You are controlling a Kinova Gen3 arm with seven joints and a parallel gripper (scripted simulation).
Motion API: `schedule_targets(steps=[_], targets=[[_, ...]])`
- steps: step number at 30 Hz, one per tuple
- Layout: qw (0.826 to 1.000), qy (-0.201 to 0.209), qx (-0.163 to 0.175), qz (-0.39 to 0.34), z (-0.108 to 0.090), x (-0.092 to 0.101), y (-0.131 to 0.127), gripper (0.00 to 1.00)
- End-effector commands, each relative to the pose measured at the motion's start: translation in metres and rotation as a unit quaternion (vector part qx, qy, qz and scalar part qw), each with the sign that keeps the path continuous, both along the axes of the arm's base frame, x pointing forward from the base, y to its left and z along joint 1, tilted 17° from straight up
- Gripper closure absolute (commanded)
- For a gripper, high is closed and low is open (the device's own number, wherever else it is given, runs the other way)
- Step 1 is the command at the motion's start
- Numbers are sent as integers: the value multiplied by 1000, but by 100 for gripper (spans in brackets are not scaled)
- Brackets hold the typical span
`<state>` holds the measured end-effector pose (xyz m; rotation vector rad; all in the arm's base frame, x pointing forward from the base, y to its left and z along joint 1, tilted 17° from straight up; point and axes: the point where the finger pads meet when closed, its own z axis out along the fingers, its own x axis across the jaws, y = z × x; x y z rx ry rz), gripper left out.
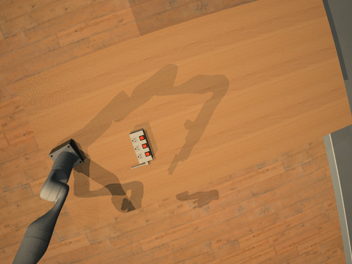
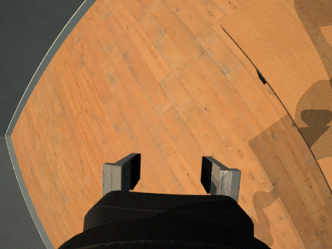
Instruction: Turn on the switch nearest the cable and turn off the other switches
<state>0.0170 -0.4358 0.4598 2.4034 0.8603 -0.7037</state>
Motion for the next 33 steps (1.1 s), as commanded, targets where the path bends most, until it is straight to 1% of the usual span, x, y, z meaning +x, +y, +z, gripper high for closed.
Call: schedule_targets(steps=[1,4,5,16,17,28,29,33], targets=[[1000,3,-2,3,2,4,0,0],[1000,3,-2,3,2,4,0,0],[1000,0,6,30,-6,37,5,0],[1000,0,6,30,-6,37,5,0],[998,-3,16,56,-15,69,12,0],[998,-3,16,56,-15,69,12,0],[996,-5,26,81,-25,100,21,0],[996,-5,26,81,-25,100,21,0]])
